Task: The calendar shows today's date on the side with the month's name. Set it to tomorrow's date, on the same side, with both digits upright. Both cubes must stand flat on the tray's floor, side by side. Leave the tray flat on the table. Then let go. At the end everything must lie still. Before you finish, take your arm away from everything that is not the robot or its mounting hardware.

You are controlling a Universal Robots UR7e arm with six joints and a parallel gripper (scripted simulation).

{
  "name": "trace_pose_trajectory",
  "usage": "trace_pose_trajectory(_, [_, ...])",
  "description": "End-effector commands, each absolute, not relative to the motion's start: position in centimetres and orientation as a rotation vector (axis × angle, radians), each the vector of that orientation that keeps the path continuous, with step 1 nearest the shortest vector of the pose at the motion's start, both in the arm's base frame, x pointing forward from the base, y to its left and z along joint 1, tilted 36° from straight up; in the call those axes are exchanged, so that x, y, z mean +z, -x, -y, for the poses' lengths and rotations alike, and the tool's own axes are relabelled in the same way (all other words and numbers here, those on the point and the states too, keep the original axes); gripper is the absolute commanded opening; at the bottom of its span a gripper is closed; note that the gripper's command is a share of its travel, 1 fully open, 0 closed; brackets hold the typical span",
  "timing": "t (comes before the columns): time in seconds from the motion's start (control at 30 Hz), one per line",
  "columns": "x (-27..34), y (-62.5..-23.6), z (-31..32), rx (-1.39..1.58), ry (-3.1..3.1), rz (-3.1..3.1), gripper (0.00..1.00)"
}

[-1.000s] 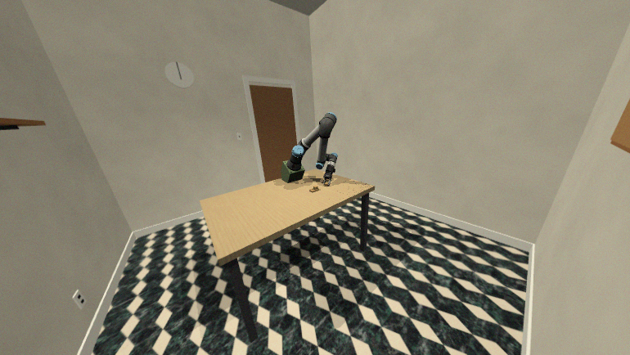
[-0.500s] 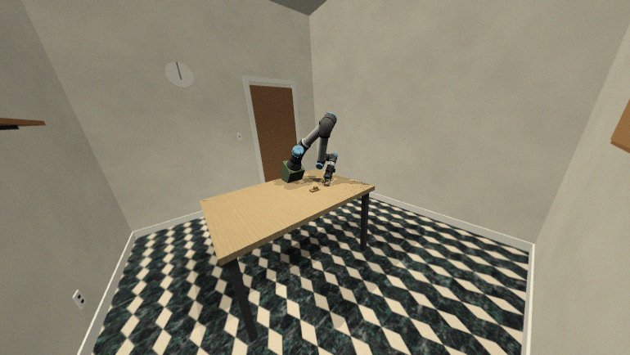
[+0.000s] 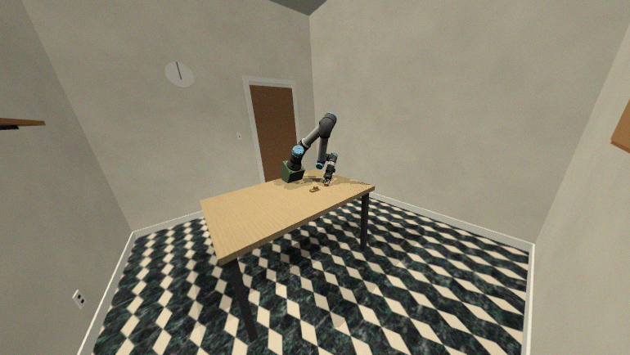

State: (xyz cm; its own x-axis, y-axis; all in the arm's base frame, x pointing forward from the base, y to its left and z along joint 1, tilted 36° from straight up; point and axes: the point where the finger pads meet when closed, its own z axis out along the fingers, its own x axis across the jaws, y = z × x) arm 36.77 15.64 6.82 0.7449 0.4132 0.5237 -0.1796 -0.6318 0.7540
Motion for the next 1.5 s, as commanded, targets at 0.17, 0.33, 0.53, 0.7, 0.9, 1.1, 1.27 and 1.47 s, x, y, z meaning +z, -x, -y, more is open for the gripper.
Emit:
trace_pose_trajectory(0.17, [6.9,-36.8,-15.7,0.878,-2.084,-0.175,0.6])
trace_pose_trajectory(0.33, [6.9,-36.8,-15.7,0.878,-2.084,-0.175,0.6])
trace_pose_trajectory(0.53, [6.9,-36.8,-15.7,0.878,-2.084,-0.175,0.6])
trace_pose_trajectory(0.7, [6.9,-36.8,-15.7,0.878,-2.084,-0.175,0.6])
trace_pose_trajectory(0.9, [7.1,-36.6,-15.7,0.878,-2.084,-0.175,0.6])
trace_pose_trajectory(1.1, [7.9,-36.0,-15.7,0.878,-2.084,-0.175,0.6])
trace_pose_trajectory(1.27, [8.6,-35.6,-15.7,0.878,-2.084,-0.175,0.6])
trace_pose_trajectory(1.47, [10.1,-34.5,-15.7,0.878,-2.084,-0.175,0.6])
